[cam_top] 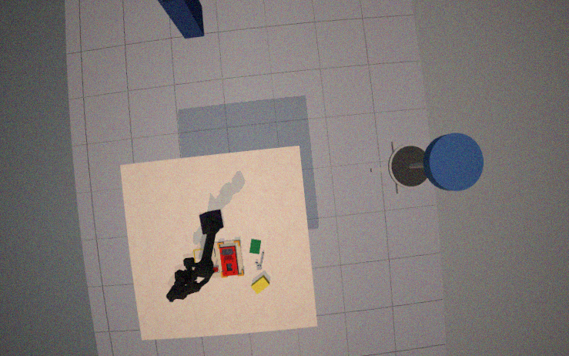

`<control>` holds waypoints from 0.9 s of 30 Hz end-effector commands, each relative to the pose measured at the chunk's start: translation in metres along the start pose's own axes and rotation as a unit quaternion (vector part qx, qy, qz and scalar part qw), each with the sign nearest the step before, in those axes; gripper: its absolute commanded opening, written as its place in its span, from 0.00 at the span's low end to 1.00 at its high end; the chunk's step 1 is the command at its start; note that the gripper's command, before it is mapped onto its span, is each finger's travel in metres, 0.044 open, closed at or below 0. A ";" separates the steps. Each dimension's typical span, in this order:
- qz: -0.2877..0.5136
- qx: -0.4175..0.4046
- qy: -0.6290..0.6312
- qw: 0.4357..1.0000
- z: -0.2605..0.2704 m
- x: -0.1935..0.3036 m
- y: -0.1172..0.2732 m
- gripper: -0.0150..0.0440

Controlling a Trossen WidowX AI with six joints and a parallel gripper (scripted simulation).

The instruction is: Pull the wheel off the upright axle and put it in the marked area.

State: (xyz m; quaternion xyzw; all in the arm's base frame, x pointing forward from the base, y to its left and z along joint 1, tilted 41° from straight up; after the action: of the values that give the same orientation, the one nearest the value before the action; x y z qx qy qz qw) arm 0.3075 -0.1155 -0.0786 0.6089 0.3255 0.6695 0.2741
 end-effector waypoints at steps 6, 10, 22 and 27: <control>0.005 0.002 -0.003 1.000 -0.003 0.004 -0.040 0.25; 0.005 0.006 -0.001 1.000 -0.004 0.003 -0.036 0.39; 0.004 0.004 -0.002 1.000 -0.003 0.002 -0.004 0.76; 0.004 0.003 -0.003 1.000 -0.004 0.002 0.025 0.76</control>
State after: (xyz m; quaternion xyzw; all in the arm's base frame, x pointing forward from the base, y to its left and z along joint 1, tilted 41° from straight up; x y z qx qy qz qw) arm 0.3047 -0.1218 -0.0684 0.6151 0.3223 0.6666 0.2710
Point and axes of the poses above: the point midway between the two fingers, 35 mm back from their tips, its own y axis back along the fingers, its own z axis across the jaws, x = y × z, the point moved 2 cm from there along y, back along the fingers, and after that the axes turned 6 degrees about y, right-handed, at the moved point
